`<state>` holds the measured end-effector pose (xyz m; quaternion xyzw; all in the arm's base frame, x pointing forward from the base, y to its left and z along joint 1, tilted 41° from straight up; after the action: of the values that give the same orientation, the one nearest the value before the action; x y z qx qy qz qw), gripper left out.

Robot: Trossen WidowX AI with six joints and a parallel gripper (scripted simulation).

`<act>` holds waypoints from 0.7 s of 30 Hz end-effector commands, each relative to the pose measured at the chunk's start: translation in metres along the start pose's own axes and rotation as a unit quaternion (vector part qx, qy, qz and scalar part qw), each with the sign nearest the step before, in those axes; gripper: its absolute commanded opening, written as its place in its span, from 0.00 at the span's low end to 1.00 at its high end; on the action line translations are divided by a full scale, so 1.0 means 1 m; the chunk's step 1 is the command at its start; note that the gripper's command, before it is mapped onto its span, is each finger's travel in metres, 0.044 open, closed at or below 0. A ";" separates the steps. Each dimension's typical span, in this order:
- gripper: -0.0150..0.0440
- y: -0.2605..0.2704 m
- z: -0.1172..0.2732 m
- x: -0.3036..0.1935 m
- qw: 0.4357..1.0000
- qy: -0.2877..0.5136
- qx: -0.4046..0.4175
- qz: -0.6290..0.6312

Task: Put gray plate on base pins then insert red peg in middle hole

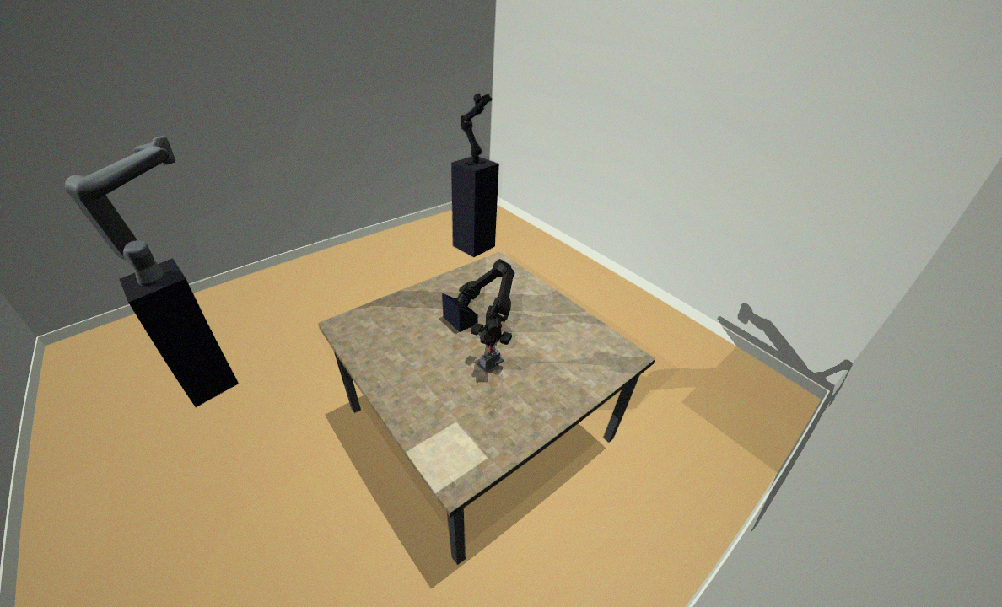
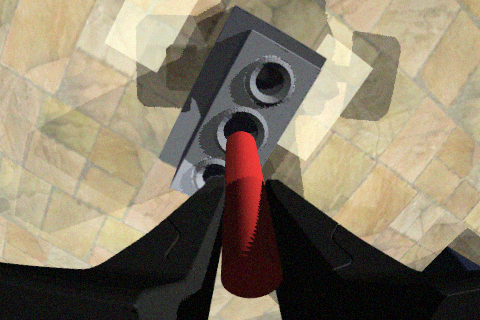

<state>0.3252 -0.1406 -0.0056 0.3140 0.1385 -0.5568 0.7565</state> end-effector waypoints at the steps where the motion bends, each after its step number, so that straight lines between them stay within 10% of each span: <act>1: 0.25 0.000 0.000 0.000 1.000 0.000 0.000 0.000; 21: 0.25 -0.001 -0.018 -0.001 1.000 0.001 -0.001 -0.002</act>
<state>0.3263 -0.1309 -0.0168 0.3123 0.1392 -0.5571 0.7568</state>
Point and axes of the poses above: the point midway between the two fingers, 35 mm back from their tips, its own z axis back along the fingers, its own y axis across the jaws, x = y × z, the point moved 1 cm from there along z, back along the fingers
